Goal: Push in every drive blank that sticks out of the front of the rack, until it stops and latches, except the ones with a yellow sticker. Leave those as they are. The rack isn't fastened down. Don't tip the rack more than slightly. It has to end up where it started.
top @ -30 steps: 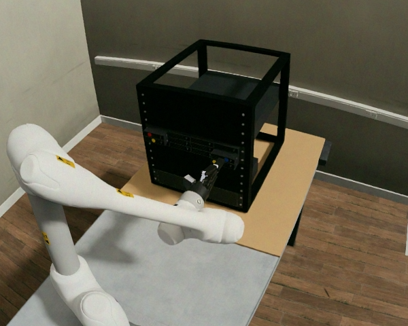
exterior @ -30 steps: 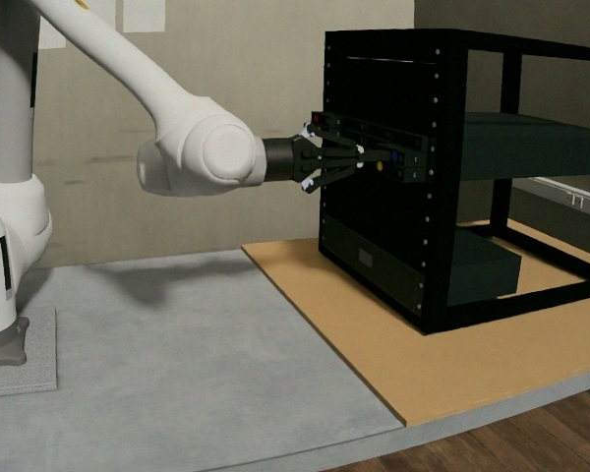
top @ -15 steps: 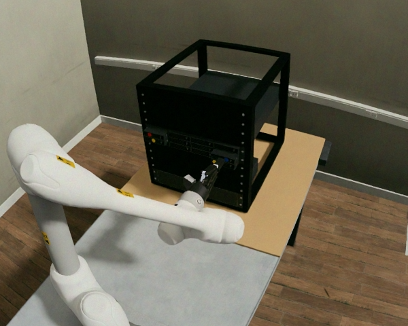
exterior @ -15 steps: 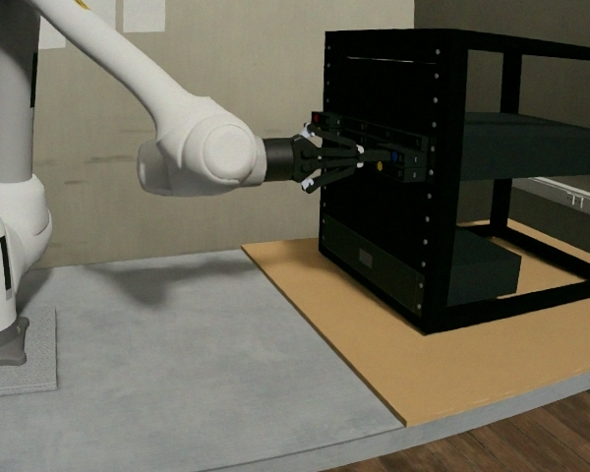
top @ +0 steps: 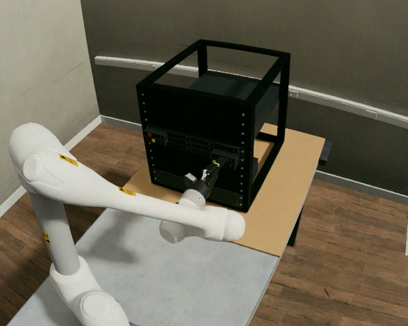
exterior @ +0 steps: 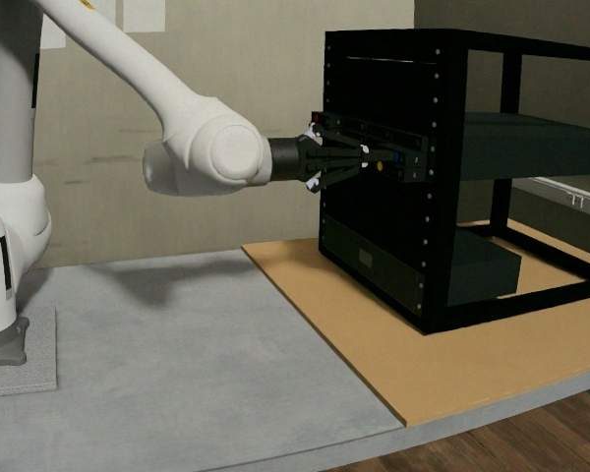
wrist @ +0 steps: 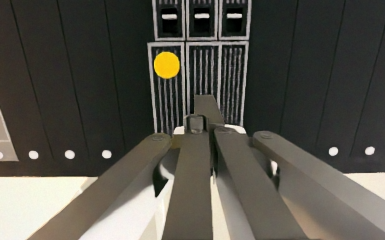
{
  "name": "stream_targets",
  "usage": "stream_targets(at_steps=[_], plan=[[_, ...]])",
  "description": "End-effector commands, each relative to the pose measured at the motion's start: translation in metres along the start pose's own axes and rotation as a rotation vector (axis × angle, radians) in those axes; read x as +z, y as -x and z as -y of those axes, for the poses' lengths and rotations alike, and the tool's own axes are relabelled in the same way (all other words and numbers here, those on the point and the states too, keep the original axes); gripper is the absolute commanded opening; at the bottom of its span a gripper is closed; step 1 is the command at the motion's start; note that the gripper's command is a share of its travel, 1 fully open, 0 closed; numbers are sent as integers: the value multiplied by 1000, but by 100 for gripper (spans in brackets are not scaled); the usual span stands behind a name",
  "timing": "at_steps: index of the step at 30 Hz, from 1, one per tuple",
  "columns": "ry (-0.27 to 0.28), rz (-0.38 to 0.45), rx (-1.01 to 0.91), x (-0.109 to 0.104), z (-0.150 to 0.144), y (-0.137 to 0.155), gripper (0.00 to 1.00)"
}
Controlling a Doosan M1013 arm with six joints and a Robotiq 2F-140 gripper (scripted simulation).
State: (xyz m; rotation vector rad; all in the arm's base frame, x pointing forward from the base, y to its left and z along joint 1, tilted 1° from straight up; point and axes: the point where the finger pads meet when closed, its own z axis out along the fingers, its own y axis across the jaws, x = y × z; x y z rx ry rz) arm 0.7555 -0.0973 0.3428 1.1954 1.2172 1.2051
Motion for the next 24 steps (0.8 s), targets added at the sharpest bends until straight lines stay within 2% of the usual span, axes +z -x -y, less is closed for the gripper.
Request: stream_targets(at_steps=[1, 10, 24], plan=[[1, 0, 0, 0, -1, 0, 10], [1, 0, 0, 10, -1, 0, 10], [1, 0, 0, 13, -1, 0, 10]])
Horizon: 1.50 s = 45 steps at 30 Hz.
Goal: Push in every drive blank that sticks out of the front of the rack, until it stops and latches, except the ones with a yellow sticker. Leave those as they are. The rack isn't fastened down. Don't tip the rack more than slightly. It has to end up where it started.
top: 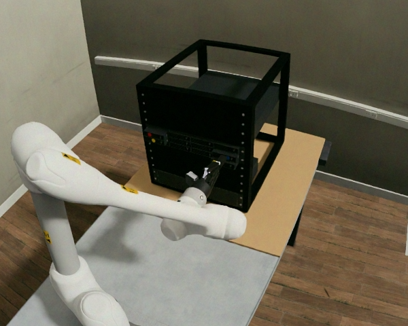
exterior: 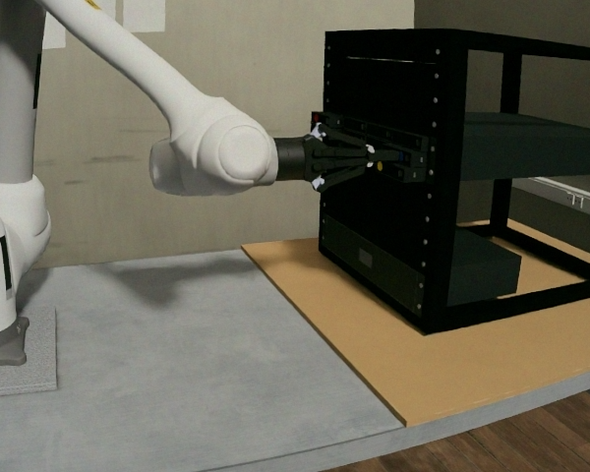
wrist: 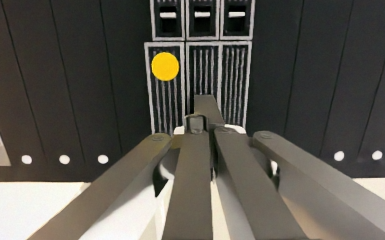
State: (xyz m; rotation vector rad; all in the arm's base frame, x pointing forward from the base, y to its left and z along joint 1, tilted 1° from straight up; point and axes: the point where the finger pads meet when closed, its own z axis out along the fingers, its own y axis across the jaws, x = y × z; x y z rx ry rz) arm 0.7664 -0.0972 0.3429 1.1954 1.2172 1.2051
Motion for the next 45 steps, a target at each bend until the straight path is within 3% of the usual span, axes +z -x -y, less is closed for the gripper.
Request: stream_targets(at_steps=[1, 45], plan=[[1, 0, 0, 3, -1, 0, 10], [1, 0, 0, 15, -1, 0, 10]])
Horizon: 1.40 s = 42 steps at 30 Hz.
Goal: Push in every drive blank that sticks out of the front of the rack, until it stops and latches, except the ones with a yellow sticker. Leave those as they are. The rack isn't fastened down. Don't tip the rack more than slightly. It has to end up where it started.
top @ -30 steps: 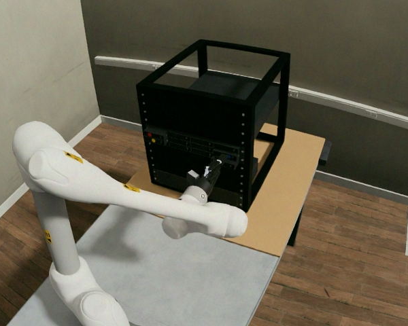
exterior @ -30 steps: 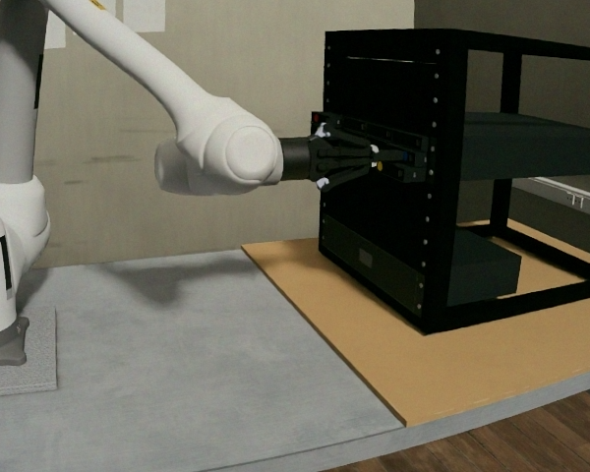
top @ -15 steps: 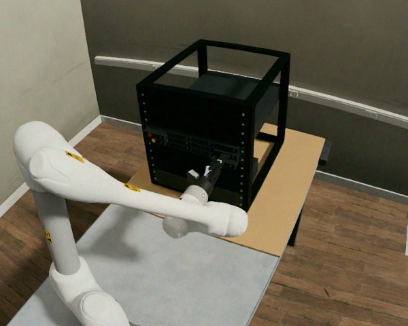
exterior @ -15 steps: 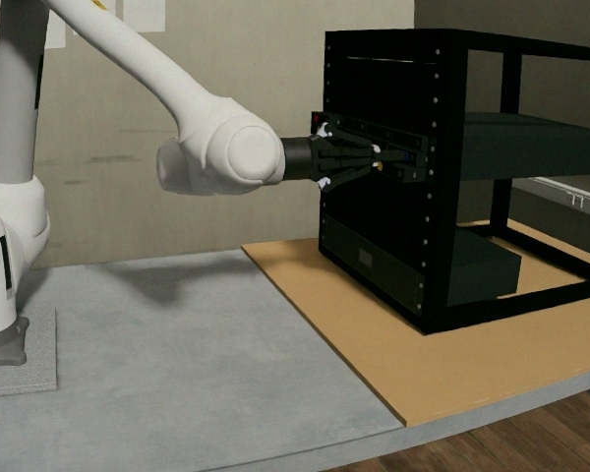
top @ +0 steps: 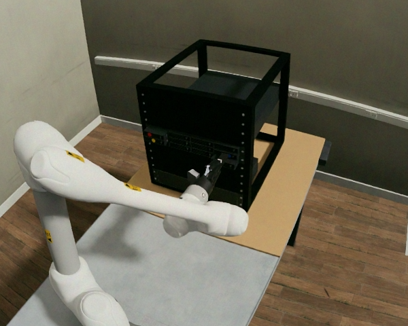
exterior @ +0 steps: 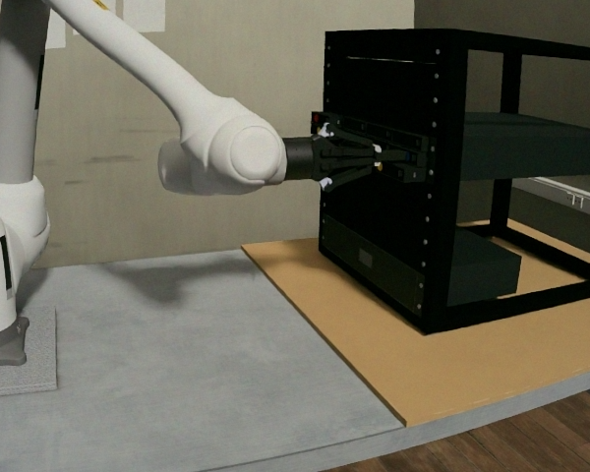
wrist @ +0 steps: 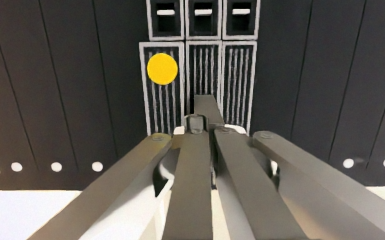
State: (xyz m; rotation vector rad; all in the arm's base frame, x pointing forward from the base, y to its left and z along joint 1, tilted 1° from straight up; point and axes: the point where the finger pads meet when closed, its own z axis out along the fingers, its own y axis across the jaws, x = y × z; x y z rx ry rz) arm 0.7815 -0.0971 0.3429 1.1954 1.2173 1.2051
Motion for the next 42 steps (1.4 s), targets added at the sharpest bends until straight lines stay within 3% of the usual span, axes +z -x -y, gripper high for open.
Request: stream_targets(at_steps=[1, 42], plan=[[1, 0, 0, 0, -1, 0, 10], [1, 0, 0, 7, -1, 0, 10]])
